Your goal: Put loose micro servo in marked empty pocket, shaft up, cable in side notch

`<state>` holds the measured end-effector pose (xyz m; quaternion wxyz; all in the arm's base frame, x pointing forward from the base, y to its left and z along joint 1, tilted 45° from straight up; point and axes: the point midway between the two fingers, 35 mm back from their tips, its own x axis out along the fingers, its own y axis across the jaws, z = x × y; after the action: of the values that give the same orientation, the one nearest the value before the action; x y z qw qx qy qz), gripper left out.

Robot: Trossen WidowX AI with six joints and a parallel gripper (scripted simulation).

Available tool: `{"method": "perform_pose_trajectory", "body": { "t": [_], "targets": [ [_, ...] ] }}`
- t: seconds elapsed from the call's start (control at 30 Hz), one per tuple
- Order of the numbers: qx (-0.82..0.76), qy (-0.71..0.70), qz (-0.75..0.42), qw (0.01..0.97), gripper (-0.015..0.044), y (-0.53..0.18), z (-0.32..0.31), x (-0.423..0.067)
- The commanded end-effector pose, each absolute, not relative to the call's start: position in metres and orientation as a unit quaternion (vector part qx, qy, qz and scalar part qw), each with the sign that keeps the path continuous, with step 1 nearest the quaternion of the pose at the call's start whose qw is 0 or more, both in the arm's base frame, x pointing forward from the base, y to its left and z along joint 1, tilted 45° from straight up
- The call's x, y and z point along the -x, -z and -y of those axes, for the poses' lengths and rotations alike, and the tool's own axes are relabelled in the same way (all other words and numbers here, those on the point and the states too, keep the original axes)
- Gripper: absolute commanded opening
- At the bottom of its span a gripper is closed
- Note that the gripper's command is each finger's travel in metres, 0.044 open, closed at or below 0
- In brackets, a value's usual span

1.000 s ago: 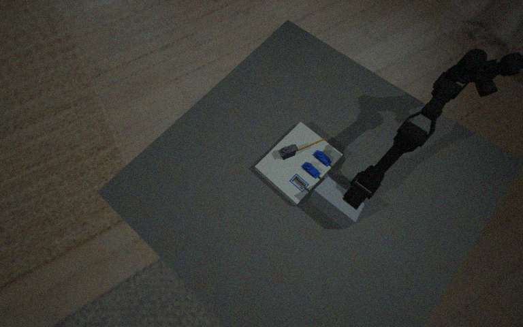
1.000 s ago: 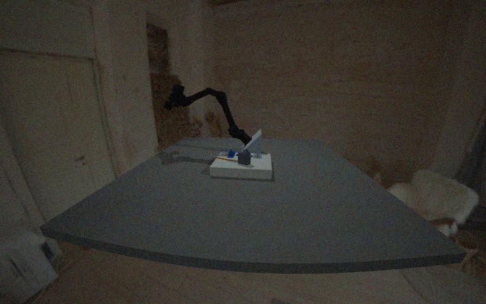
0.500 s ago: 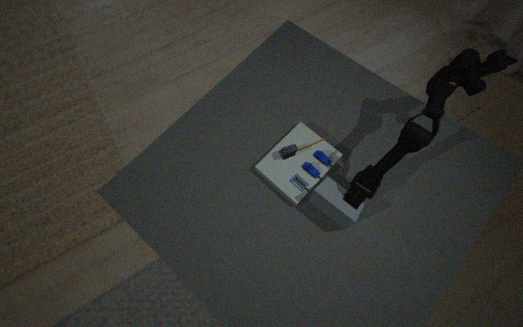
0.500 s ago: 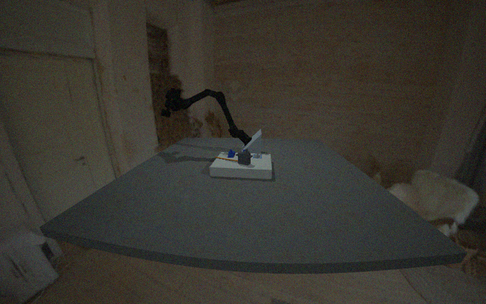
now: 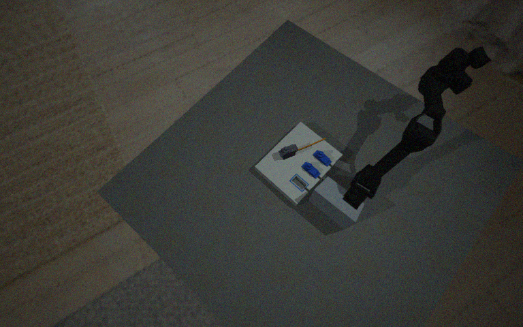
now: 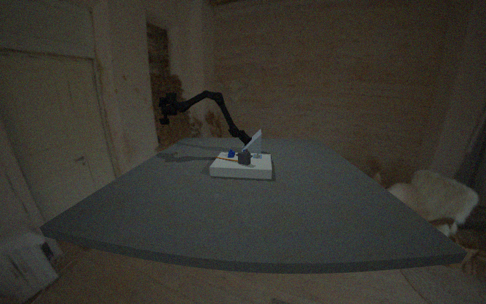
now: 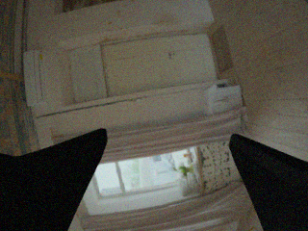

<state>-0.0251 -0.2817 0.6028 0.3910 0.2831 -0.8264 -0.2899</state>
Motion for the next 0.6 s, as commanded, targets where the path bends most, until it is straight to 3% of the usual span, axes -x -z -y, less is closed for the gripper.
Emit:
{"method": "perform_pose_trajectory", "body": {
  "t": [0.0,0.57],
  "targets": [
    [-0.301,0.324,0.799,0.406,0.0440,-0.593,0.296,0.007],
    [-0.358,0.428,0.686,0.468,0.0440,-0.551,0.330,-0.064]
  ]
}}
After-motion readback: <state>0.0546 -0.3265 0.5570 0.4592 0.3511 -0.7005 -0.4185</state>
